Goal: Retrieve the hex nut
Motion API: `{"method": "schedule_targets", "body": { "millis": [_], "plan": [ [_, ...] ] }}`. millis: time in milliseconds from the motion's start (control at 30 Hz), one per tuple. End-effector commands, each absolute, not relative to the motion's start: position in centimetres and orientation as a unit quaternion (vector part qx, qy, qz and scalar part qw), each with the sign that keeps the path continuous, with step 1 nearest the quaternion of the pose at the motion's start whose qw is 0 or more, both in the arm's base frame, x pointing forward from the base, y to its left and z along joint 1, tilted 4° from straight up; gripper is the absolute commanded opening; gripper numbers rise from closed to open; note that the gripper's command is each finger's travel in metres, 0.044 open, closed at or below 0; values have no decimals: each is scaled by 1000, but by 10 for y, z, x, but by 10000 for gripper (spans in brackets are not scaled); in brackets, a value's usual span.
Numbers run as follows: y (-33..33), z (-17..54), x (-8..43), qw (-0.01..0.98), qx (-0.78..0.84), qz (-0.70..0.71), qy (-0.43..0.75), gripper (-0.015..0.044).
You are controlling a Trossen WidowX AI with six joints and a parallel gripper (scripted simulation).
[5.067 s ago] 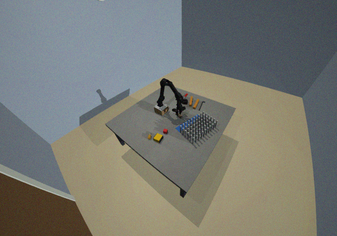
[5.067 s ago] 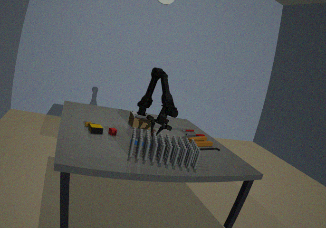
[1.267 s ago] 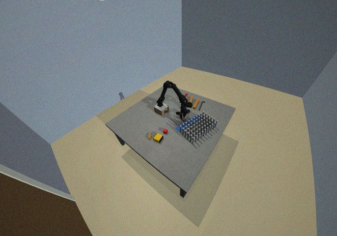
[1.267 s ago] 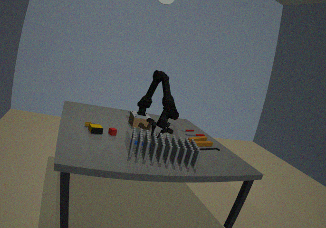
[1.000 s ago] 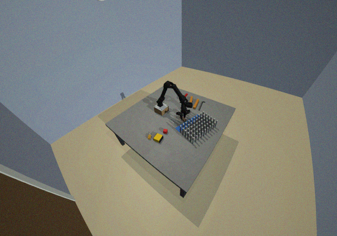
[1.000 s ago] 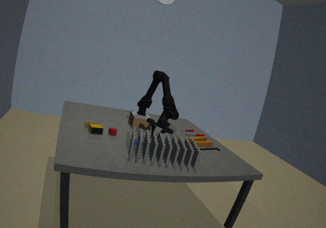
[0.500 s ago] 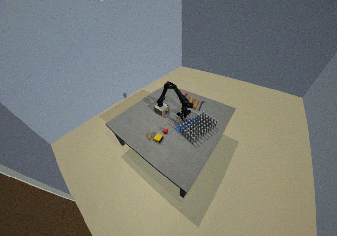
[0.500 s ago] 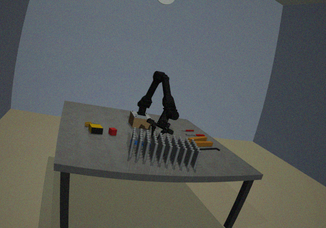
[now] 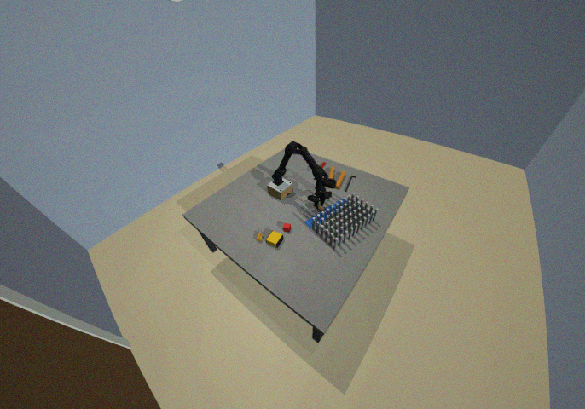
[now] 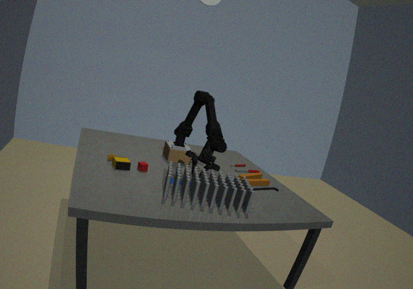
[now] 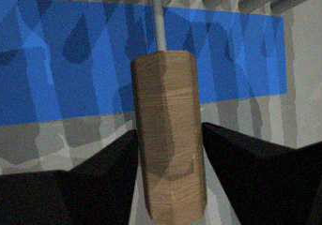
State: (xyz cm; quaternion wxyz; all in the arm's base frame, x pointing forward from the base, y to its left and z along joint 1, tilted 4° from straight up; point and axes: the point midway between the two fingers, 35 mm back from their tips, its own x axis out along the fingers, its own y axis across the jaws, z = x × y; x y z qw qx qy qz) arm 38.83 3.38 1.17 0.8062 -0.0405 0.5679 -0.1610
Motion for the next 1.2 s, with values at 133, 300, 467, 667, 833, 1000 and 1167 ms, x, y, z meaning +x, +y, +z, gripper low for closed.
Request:
{"method": "schedule_targets", "body": {
  "millis": [133, 300, 467, 667, 833, 1000, 1167],
  "plan": [
    [33, 12, 393, 807, -41, -160, 567, 0],
    [34, 8, 393, 807, -41, -160, 567, 0],
    [34, 3, 394, 807, -41, -160, 567, 0],
    [34, -3, 394, 807, -41, -160, 566, 0],
    [34, -6, 394, 808, -41, -160, 566, 0],
    [34, -6, 393, 808, -41, -160, 566, 0],
    [35, -6, 390, 807, -41, -160, 566, 0]
  ]
}}
